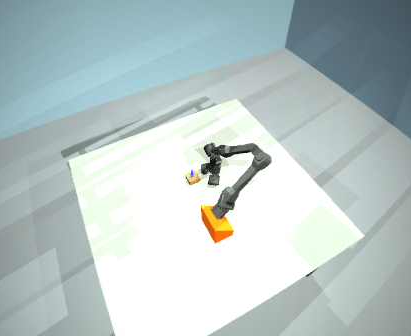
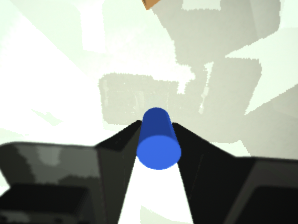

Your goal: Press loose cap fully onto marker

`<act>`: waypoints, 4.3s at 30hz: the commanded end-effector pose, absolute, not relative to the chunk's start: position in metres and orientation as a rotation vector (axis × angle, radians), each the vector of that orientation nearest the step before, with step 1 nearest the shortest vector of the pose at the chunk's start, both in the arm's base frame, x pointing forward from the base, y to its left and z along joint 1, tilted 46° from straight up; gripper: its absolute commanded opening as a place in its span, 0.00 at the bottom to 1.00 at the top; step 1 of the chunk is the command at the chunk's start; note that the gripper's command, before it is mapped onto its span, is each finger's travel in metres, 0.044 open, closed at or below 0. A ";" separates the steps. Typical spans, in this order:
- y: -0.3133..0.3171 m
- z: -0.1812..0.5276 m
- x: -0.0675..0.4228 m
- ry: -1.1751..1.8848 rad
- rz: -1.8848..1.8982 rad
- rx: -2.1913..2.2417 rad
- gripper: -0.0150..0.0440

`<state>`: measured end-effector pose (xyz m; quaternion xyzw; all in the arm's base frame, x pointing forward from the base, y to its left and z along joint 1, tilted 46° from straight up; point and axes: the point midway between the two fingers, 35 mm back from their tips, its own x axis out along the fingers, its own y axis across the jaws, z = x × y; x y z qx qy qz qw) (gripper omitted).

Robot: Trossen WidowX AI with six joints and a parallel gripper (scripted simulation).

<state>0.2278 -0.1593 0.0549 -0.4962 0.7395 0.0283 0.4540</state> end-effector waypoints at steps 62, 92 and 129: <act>-0.055 0.075 0.295 1.816 0.085 -1.216 0.25; -0.014 0.048 0.320 1.819 0.075 -1.219 0.25; -0.049 0.013 0.316 1.819 0.072 -1.221 0.25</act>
